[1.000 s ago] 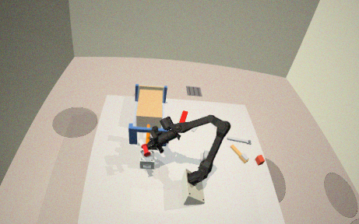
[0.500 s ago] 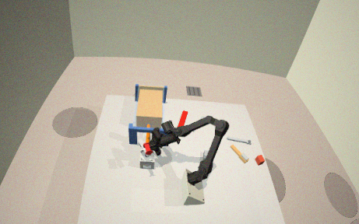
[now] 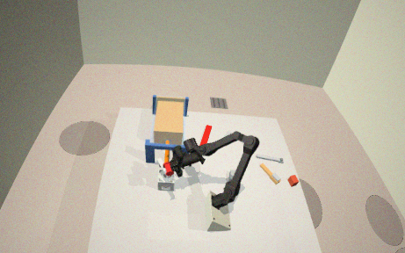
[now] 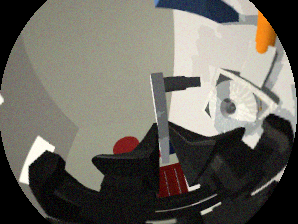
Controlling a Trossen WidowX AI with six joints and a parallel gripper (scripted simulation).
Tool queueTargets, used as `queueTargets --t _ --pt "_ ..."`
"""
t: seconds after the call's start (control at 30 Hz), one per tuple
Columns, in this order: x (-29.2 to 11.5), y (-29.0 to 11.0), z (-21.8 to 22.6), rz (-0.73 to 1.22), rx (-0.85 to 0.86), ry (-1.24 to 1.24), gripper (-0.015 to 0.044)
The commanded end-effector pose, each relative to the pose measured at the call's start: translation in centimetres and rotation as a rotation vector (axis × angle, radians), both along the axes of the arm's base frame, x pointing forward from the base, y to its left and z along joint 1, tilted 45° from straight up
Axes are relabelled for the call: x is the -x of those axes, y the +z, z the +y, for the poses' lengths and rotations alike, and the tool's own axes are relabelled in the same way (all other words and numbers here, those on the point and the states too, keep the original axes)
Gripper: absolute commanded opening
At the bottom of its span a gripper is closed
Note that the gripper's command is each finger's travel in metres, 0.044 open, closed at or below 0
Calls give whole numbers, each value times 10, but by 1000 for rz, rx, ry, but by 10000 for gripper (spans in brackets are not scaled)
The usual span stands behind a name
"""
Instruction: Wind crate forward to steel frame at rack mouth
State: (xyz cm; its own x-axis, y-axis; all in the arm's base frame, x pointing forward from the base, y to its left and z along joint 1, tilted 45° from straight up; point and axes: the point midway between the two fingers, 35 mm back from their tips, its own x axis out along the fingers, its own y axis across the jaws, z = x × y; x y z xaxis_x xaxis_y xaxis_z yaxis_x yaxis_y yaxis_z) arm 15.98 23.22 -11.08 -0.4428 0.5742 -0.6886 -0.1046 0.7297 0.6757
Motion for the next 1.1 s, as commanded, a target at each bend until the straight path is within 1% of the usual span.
queueTargets --t 0.0,0.2,0.53,1.07 --pt "8 8 -13 -2 -2 2 0" --pt "23 17 -33 0 -1 3 0" --pt "24 9 -35 29 -46 -20 0" --pt "24 -1 -45 31 -47 -20 0"
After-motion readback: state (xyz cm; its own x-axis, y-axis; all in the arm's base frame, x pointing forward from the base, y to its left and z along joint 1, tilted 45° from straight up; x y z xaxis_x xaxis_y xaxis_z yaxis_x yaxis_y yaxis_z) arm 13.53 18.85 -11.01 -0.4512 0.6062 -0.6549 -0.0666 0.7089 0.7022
